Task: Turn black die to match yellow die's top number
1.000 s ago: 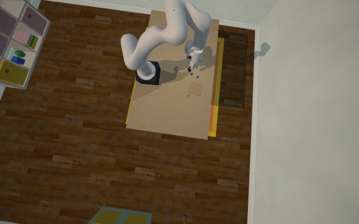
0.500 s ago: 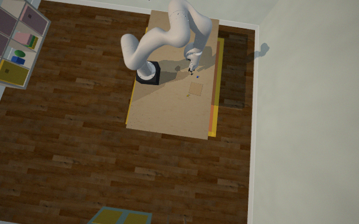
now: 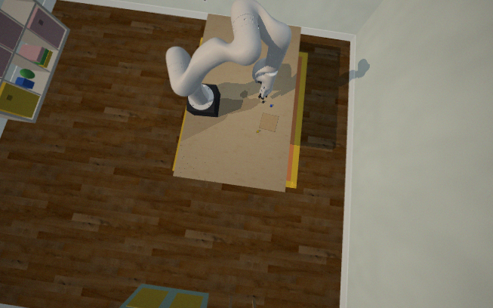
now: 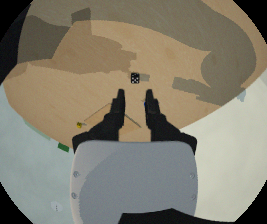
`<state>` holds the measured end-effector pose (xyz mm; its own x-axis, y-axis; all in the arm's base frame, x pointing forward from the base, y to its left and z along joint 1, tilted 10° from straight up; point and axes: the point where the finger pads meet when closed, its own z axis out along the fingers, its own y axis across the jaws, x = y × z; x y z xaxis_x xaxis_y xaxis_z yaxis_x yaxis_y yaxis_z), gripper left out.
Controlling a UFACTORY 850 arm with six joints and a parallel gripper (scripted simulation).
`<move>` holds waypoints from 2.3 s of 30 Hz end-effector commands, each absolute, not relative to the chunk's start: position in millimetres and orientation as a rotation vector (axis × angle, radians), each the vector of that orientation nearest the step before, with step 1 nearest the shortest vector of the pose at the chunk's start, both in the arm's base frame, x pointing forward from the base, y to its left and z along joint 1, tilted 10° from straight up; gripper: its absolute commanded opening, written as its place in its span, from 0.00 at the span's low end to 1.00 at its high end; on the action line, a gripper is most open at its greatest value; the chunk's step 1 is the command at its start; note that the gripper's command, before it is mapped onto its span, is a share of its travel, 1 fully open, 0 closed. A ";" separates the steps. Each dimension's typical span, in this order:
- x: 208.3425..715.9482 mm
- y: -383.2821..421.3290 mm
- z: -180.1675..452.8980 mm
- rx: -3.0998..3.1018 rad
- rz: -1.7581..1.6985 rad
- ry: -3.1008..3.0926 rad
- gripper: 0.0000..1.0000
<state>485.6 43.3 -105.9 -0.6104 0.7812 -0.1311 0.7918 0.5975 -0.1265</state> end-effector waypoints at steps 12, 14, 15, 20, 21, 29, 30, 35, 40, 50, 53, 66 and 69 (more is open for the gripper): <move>486.4 43.6 -105.5 1.356 -0.264 2.751 0.31; 486.4 43.5 -105.7 1.356 -0.264 2.751 0.31; 486.4 43.5 -105.9 1.356 -0.264 2.751 0.31; 486.4 43.1 -107.8 1.356 -0.263 2.751 0.31; 486.3 43.0 -108.4 1.356 -0.263 2.750 0.31; 486.1 42.0 -113.9 1.355 -0.263 2.750 0.31; 486.0 41.7 -115.1 1.355 -0.263 2.750 0.31; 485.7 40.4 -122.3 1.355 -0.263 2.750 0.31; 485.4 39.2 -128.7 1.355 -0.263 2.750 0.31; 484.8 36.5 -142.9 1.355 -0.263 2.750 0.31; 484.7 35.7 -147.0 1.355 -0.263 2.750 0.31; 484.3 34.0 -156.2 1.355 -0.263 2.750 0.31; 484.2 33.8 -157.0 1.355 -0.263 2.750 0.31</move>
